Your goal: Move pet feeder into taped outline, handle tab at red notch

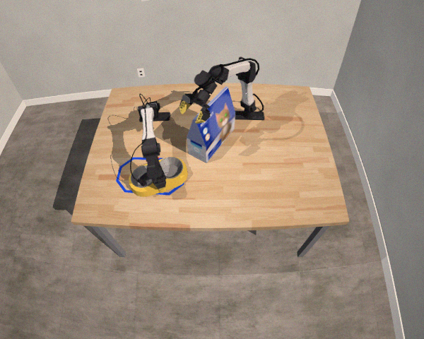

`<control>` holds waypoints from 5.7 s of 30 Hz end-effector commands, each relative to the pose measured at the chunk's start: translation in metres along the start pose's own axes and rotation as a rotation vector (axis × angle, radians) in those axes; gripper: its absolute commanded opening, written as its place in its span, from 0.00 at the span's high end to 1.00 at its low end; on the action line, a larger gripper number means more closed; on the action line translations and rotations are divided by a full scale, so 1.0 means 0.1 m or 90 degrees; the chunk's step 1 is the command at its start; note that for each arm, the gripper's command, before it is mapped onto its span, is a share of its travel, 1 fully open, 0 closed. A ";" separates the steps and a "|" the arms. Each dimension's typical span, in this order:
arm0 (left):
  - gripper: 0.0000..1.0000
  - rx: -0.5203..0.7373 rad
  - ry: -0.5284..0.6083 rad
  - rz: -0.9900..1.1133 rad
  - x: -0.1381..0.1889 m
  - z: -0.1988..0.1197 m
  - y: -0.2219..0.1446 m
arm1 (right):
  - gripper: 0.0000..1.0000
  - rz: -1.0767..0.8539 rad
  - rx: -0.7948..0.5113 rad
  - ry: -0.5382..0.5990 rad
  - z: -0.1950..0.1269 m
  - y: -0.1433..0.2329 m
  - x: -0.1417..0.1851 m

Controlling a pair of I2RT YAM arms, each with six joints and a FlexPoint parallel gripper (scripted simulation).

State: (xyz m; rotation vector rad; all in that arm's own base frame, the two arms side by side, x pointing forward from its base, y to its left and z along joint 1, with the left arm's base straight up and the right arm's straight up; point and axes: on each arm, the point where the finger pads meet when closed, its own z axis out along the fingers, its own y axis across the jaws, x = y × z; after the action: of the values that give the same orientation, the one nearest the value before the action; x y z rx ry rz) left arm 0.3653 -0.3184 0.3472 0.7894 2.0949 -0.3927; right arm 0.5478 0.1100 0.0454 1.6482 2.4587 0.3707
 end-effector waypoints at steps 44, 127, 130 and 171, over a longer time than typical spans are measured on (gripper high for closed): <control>0.00 0.051 0.010 0.035 0.12 -0.20 -0.21 | 0.95 -0.217 -0.028 0.056 -0.20 0.01 0.25; 0.00 0.169 0.058 0.113 0.53 -0.40 -0.66 | 0.95 -1.029 0.005 0.301 -0.46 -1.11 0.61; 0.00 0.169 0.058 0.113 0.53 -0.40 -0.66 | 0.95 -1.026 0.012 0.314 -0.39 -1.15 0.62; 0.00 0.169 0.058 0.113 0.53 -0.40 -0.66 | 0.95 -1.240 0.010 0.373 -0.49 -1.44 0.52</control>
State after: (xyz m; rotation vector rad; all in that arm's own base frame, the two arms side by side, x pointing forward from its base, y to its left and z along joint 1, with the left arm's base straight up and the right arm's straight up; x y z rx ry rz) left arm 0.2754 -0.3270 0.3235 1.1599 2.0769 -0.5478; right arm 0.3926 0.1023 0.0454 -1.2633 2.9789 0.4435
